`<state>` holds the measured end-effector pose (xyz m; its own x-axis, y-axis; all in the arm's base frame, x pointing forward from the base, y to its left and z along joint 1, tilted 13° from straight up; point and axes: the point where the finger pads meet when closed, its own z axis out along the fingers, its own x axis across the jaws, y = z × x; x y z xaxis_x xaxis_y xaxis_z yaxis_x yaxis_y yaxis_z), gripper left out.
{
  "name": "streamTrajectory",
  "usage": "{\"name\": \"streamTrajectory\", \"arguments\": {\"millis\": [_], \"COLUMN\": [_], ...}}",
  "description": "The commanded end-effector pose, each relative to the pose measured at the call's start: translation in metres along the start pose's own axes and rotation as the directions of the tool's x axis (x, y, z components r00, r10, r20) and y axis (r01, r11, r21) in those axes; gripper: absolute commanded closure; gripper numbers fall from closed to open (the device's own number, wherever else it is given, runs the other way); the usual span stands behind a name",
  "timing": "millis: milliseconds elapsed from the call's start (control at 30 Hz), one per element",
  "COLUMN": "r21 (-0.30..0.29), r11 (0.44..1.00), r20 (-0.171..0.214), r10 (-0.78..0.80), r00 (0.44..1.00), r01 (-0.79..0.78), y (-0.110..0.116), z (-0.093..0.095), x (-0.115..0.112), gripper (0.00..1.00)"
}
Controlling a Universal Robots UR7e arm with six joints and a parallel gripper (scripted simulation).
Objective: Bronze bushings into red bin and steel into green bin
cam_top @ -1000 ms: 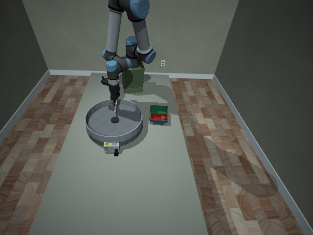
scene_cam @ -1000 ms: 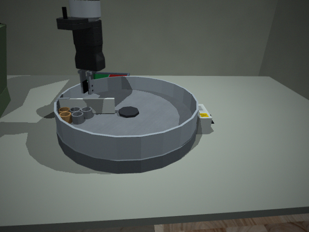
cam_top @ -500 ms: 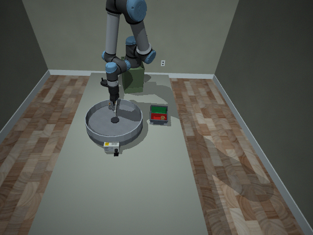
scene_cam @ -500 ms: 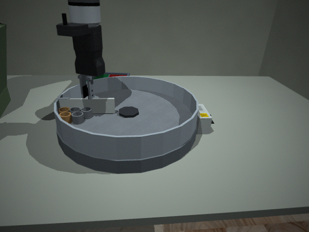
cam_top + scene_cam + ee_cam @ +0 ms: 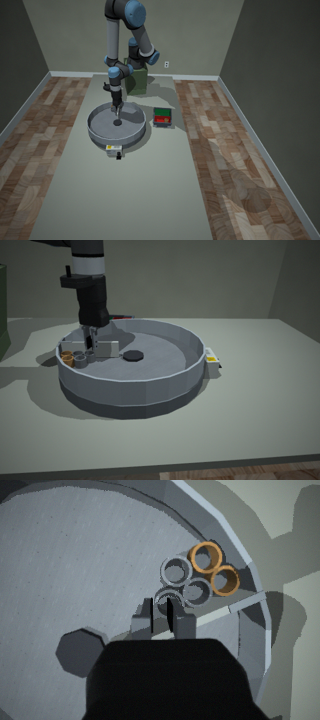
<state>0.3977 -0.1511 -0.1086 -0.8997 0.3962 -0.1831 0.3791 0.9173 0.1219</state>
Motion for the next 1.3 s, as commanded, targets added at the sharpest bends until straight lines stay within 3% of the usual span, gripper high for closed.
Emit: {"name": "streamTrajectory", "arguments": {"millis": [0,1267], "r21": [0.001,0.001], "r11": [1.0,1.0], "r20": [0.002,0.002], "r10": [0.0,0.0], "r00": [1.0,1.0], "r01": [0.0,0.0], "y": [0.0,0.0], "z": [0.009,0.03], "x": [-0.001,-0.001], "gripper": [0.6,0.6]}}
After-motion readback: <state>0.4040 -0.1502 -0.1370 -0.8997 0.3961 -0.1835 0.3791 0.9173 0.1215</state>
